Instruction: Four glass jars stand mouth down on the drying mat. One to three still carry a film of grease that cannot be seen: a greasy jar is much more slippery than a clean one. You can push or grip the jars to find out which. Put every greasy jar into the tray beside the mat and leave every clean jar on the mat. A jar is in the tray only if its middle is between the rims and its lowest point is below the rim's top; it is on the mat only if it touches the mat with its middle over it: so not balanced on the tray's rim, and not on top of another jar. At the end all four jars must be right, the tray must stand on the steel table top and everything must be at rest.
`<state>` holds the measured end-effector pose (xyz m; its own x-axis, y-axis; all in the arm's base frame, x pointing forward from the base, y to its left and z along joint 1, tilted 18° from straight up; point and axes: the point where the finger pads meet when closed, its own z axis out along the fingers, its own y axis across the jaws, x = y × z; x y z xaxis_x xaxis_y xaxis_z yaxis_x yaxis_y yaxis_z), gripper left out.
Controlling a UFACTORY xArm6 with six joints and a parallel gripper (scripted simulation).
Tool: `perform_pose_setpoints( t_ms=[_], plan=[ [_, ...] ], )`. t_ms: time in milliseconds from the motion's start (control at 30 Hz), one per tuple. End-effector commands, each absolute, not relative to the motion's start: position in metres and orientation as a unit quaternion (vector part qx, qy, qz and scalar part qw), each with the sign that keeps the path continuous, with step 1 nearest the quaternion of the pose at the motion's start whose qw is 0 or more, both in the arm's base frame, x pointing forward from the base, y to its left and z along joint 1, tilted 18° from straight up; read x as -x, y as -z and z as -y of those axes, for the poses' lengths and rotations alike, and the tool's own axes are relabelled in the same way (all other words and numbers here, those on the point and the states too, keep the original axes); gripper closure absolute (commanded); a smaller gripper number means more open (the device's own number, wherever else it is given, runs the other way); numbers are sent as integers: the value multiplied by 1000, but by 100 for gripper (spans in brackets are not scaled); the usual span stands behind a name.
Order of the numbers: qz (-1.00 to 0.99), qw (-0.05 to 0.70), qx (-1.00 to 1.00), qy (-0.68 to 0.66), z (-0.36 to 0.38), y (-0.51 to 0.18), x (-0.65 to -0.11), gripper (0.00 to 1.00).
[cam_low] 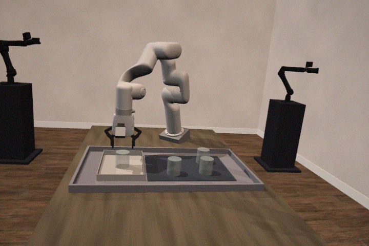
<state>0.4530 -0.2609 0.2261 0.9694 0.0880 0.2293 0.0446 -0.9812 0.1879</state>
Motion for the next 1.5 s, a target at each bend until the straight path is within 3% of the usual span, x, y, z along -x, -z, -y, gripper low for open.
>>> perform_pose_setpoints(
  t_ms=[0, 767, 1467],
  plan=[
    [-34, 93, -988, -122, 259, -244, -450, 0],
    [-34, 93, -988, -122, 253, -274, -443, 0],
    [-34, 93, -988, -122, 120, -259, -479, 0]
  ],
)
